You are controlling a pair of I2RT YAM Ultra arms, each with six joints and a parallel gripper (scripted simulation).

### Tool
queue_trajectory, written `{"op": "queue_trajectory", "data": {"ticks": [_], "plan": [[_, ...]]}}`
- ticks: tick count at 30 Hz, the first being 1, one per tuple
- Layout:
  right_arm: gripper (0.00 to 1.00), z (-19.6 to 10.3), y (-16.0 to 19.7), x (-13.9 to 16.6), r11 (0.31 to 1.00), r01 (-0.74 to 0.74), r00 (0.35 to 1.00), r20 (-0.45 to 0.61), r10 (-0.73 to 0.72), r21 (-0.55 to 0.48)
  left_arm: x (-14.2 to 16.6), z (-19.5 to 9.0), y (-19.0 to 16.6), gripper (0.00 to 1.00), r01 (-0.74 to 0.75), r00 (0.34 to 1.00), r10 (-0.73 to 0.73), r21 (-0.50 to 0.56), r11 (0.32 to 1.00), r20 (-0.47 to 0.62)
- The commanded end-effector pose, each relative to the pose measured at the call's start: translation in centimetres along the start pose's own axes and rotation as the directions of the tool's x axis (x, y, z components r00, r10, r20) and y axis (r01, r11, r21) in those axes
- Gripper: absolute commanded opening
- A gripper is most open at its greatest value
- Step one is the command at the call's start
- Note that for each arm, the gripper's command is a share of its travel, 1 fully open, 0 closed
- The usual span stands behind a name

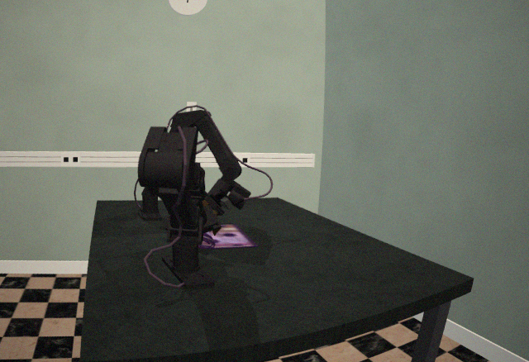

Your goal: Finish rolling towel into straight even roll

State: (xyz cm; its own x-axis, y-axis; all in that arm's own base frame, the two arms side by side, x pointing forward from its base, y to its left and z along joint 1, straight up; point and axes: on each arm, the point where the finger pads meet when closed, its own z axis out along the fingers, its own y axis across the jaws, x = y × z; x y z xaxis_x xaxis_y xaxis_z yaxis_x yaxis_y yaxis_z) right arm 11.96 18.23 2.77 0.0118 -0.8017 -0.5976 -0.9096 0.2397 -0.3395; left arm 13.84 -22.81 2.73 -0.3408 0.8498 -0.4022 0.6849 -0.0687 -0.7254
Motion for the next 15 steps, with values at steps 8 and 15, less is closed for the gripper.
{"op": "queue_trajectory", "data": {"ticks": [8, 15], "plan": [[0.43, 0.33, -0.09, -0.07, 1.000, -0.008, 1.000, 0.005, 0.007, 0.010, -0.56, -0.52, 0.75, 0.23, -0.023, 1.000, 0.023, -0.017, 1.000, 0.016], [0.35, 0.33, -0.09, -0.07, 1.000, -0.008, 1.000, 0.005, 0.007, 0.010, -0.56, -0.52, 0.75, 0.23, -0.023, 1.000, 0.023, -0.017, 1.000, 0.016]]}}
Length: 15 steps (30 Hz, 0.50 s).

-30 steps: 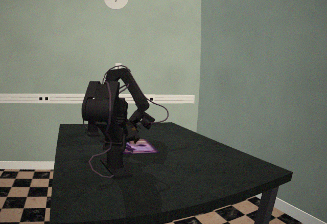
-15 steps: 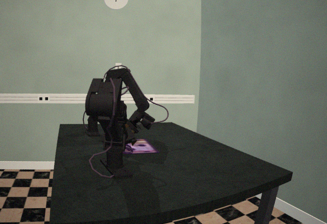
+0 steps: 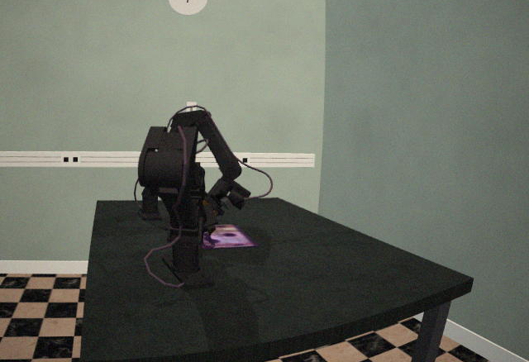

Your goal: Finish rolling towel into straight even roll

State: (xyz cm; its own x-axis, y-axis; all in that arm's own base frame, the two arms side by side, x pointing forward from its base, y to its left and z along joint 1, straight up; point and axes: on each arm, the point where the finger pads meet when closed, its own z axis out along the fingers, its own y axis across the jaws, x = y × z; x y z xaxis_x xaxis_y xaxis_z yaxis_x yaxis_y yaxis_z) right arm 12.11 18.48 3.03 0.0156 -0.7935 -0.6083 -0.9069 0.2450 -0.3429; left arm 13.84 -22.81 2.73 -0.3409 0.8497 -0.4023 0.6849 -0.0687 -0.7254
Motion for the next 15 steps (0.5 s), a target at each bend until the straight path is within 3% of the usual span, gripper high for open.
{"op": "queue_trajectory", "data": {"ticks": [1, 15], "plan": [[0.34, 0.31, 0.08, 0.29, 1.000, -0.005, 1.000, -0.009, 0.005, 0.003, -0.56, -0.52, 0.75, 0.23, -0.023, 1.000, 0.023, -0.017, 1.000, 0.016], [0.24, 0.31, 0.08, 0.29, 1.000, -0.005, 1.000, -0.009, 0.005, 0.003, -0.56, -0.52, 0.75, 0.23, -0.023, 1.000, 0.023, -0.017, 1.000, 0.016]]}}
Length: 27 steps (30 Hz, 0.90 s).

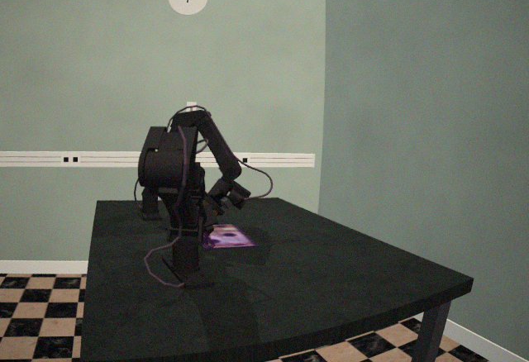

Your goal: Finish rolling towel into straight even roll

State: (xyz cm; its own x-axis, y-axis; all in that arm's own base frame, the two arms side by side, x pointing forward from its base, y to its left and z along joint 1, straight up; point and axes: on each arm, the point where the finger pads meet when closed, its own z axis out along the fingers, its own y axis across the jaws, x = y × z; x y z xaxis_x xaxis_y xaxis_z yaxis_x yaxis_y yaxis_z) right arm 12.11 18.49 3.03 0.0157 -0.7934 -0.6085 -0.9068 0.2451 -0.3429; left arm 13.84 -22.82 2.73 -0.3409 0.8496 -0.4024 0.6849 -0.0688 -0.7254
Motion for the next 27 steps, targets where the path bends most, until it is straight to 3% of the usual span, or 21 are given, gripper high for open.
{"op": "queue_trajectory", "data": {"ticks": [1, 10, 12, 18, 27], "plan": [[0.23, 0.3, 0.1, 0.3, 1.000, -0.005, 1.000, -0.009, 0.005, 0.003, -0.6, -0.5, 0.8, 0.23, -0.023, 1.000, 0.023, -0.017, 1.000, 0.016], [0.23, 0.3, 0.1, 0.3, 1.000, -0.005, 1.000, -0.009, 0.005, 0.003, -0.9, -1.0, 0.2, 0.60, -0.023, 1.000, 0.023, -0.017, 1.000, 0.016], [0.23, 0.3, 0.1, 0.3, 1.000, -0.005, 1.000, -0.009, 0.005, 0.003, -0.9, -1.0, 0.2, 0.60, -0.023, 1.000, 0.023, -0.017, 1.000, 0.016], [0.23, 0.3, 0.1, 0.3, 1.000, -0.005, 1.000, -0.009, 0.005, 0.003, -1.0, -1.2, -0.1, 0.85, -0.023, 1.000, 0.023, -0.017, 1.000, 0.016], [0.23, 0.2, 0.0, 0.2, 0.996, -0.059, 0.998, -0.013, 0.058, -0.061, -1.0, -4.7, -0.2, 0.85, -0.023, 1.000, 0.023, -0.017, 1.000, 0.016]]}}
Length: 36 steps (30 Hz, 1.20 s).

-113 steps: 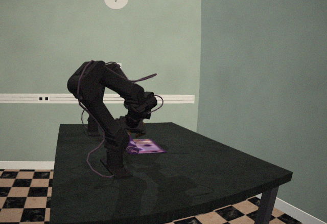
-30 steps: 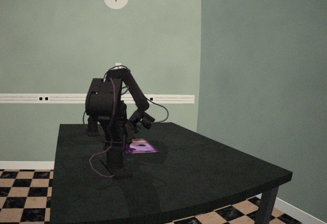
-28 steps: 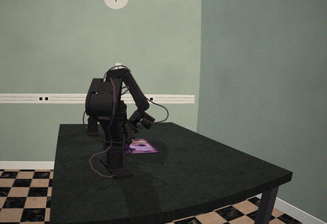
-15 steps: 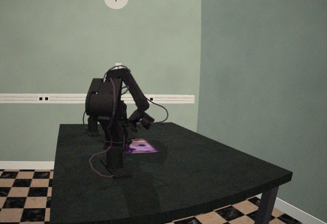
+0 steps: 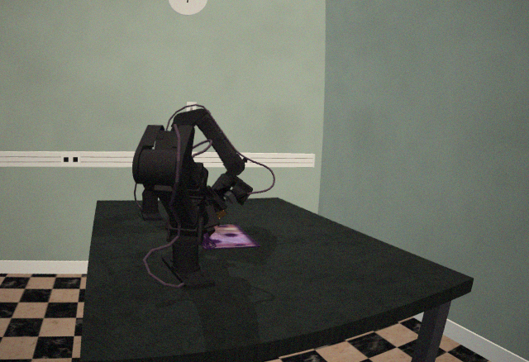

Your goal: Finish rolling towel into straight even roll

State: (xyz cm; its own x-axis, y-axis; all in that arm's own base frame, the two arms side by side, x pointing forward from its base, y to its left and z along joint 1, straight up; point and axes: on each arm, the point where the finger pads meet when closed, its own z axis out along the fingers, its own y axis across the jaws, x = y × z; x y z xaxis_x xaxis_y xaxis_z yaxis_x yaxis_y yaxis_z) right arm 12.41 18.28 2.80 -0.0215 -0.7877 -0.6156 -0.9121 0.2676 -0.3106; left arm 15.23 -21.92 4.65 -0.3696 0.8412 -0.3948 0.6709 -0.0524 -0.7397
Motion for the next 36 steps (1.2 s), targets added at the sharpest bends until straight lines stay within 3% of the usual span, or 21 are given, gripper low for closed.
{"op": "queue_trajectory", "data": {"ticks": [1, 10, 17, 19, 22, 28, 34, 36], "plan": [[0.23, 0.1, 0.3, -0.1, 0.999, -0.021, 1.000, -0.005, 0.021, -0.049, -0.5, -2.2, 0.3, 0.85, -0.048, 0.999, 0.047, -0.025, 0.999, -0.003], [0.23, -0.1, 0.2, -0.2, 0.973, -0.137, 0.991, -0.025, 0.134, -0.187, -0.6, -5.7, 0.2, 0.85, -0.048, 0.999, 0.047, -0.025, 0.999, -0.003], [0.23, -0.2, 0.2, -0.3, 0.905, -0.263, 0.965, -0.066, 0.255, -0.335, -0.6, -5.3, -0.2, 0.87, -0.107, 0.994, 0.107, -0.103, 0.989, -0.003], [0.23, -0.2, 0.2, -0.3, 0.905, -0.263, 0.965, -0.066, 0.255, -0.335, -0.6, -5.3, -0.2, 0.87, -0.107, 0.994, 0.107, -0.103, 0.989, -0.003], [0.23, -0.3, 0.1, -0.4, 0.861, -0.317, 0.947, -0.091, 0.307, -0.398, -0.7, -4.9, -0.6, 0.89, -0.170, 0.985, 0.172, -0.188, 0.967, -0.007], [0.23, -0.4, 0.1, -0.5, 0.752, -0.417, 0.904, -0.151, 0.399, -0.511, -0.9, -3.7, -1.6, 0.91, -0.322, 0.942, 0.332, -0.399, 0.858, -0.046], [0.23, -0.6, 0.0, -0.6, 0.632, -0.495, 0.857, -0.214, 0.469, -0.596, -1.2, -2.4, -2.7, 0.93, -0.453, 0.869, 0.479, -0.592, 0.666, -0.125], [0.23, -0.6, 0.0, -0.6, 0.632, -0.495, 0.857, -0.214, 0.469, -0.596, -1.2, -2.4, -2.7, 0.93, -0.453, 0.869, 0.479, -0.592, 0.666, -0.125]]}}
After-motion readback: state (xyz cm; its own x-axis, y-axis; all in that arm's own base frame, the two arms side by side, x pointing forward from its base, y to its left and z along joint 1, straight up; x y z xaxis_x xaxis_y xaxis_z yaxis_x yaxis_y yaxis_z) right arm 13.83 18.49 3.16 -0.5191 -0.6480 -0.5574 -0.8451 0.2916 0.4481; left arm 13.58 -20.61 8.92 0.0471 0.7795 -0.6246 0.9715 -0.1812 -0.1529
